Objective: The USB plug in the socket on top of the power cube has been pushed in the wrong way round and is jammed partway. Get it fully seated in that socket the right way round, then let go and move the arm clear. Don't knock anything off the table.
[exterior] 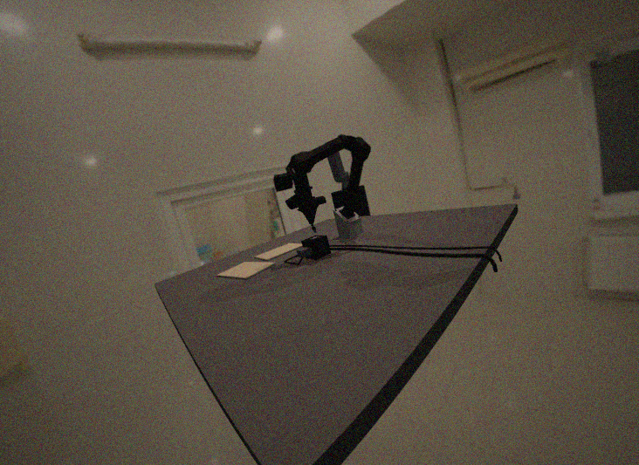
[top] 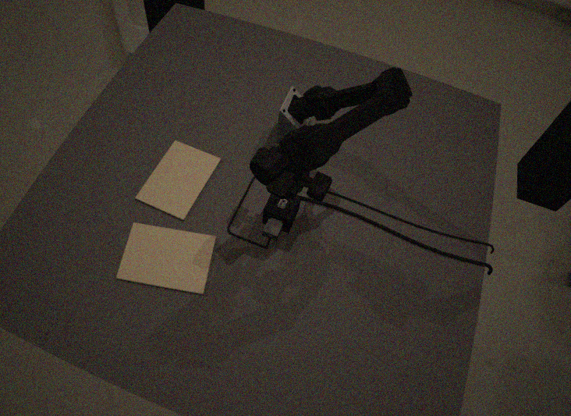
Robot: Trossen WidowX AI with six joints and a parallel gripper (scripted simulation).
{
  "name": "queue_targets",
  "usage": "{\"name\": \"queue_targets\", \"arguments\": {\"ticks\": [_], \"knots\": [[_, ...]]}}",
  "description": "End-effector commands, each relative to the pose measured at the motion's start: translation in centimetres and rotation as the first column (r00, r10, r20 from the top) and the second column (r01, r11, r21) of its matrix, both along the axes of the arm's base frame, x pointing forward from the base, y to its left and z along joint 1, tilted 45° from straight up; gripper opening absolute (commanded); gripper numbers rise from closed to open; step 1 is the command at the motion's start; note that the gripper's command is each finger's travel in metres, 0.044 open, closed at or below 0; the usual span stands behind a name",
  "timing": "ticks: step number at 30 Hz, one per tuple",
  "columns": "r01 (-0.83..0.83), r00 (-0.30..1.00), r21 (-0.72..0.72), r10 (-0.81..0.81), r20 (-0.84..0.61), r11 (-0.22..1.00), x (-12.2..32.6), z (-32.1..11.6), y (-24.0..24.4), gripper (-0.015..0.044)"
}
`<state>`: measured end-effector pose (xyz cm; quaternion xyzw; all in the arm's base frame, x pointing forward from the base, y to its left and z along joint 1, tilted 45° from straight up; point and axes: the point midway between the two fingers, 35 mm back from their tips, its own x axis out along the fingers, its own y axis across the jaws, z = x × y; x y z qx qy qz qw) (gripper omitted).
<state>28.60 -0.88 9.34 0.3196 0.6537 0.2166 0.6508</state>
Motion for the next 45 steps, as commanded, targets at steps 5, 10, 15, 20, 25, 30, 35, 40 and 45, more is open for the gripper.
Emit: {"name": "queue_targets", "arguments": {"ticks": [5, 10, 15, 20, 25, 30, 35, 40, 45], "knots": [[0.145, 0.979, -0.001, -0.144, -0.141, 0.989, 0.03, -0.02, 0.0, 0.0], [0.236, 0.945, -0.011, -0.233, -0.23, 0.972, 0.03, -0.02, 0.0, 0.0], [0.324, 0.894, -0.031, -0.317, -0.317, 0.946, 0.03, -0.02, 0.0, 0.0], [0.407, 0.828, -0.058, -0.395, -0.398, 0.912, 0.03, -0.02, 0.0, 0.0], [0.483, 0.748, -0.092, -0.465, -0.473, 0.871, 0.03, -0.02, 0.0, 0.0], [0.552, 0.655, -0.134, -0.527, -0.541, 0.823, 0.03, -0.02, 0.0, 0.0], [0.612, 0.551, -0.182, -0.58, -0.6, 0.77, 0.03, -0.02, 0.0, 0.0], [0.662, 0.438, -0.235, -0.622, -0.649, 0.712, 0.03, -0.02, 0.0, 0.0], [0.702, 0.317, -0.293, -0.652, -0.688, 0.65, 0.03, -0.02, 0.0, 0.0]]}}
